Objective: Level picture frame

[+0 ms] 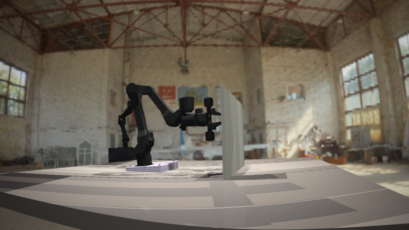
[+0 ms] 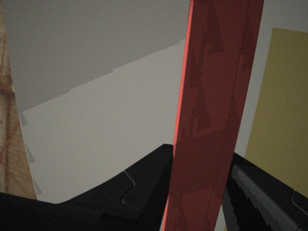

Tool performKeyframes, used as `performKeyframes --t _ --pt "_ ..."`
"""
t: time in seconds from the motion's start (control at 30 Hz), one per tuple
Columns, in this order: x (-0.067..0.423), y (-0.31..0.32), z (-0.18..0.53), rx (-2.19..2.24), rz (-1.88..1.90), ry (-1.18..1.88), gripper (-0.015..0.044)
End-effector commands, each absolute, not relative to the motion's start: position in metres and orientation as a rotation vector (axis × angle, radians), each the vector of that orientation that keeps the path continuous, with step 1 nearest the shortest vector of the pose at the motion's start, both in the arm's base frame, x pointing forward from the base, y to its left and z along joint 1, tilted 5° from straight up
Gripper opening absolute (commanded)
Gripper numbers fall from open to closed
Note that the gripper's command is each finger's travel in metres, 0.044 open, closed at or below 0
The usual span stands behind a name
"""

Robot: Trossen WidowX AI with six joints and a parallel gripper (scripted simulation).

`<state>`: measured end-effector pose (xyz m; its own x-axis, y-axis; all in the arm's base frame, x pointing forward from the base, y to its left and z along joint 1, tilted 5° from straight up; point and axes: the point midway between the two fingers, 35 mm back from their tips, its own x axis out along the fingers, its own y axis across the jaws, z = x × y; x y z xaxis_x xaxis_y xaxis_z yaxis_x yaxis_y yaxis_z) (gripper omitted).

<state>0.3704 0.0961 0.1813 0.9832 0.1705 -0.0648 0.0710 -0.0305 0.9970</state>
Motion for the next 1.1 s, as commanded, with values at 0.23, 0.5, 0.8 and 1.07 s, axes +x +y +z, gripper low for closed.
performKeyframes --t 0.23,0.5,0.8,1.07 --pt "0.370 0.096 0.181 1.543 0.085 0.183 0.0000" --pt "0.370 0.096 0.182 1.503 0.088 0.180 0.0000" --pt "0.370 0.096 0.181 1.519 0.087 0.182 0.0236" --pt "0.350 0.094 0.188 1.552 0.084 0.184 0.0260"
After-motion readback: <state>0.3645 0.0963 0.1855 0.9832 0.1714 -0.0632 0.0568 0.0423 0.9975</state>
